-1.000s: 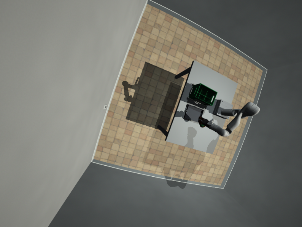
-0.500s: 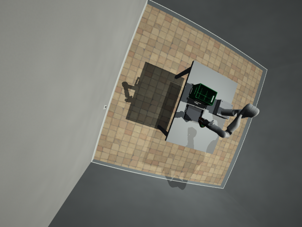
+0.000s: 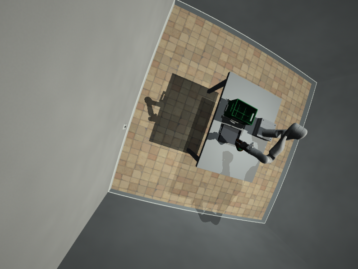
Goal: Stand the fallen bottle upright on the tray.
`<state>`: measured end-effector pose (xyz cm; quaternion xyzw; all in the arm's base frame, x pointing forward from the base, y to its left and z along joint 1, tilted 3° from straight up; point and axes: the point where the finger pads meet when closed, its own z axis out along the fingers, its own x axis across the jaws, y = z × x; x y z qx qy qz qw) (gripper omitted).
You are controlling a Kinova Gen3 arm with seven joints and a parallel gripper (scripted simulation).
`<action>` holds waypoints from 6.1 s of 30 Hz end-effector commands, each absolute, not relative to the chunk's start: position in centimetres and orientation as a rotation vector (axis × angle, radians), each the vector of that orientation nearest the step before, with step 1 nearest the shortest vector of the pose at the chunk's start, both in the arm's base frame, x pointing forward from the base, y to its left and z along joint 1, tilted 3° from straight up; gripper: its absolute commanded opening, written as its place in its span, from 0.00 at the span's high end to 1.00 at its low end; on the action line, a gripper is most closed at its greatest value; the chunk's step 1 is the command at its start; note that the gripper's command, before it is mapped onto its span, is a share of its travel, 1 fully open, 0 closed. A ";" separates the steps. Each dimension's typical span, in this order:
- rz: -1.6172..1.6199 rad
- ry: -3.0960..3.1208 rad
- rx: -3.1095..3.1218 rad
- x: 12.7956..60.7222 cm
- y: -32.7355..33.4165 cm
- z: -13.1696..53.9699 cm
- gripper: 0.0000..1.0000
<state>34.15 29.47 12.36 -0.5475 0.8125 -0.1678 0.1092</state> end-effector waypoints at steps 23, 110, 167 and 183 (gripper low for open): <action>-0.493 2.388 -1.609 34.2 29.5 12.4 1.00; -0.681 2.274 -1.533 34.1 29.5 12.4 1.00; -0.854 2.151 -1.451 34.0 29.6 12.4 1.00; -0.854 2.151 -1.451 34.0 29.6 12.4 1.00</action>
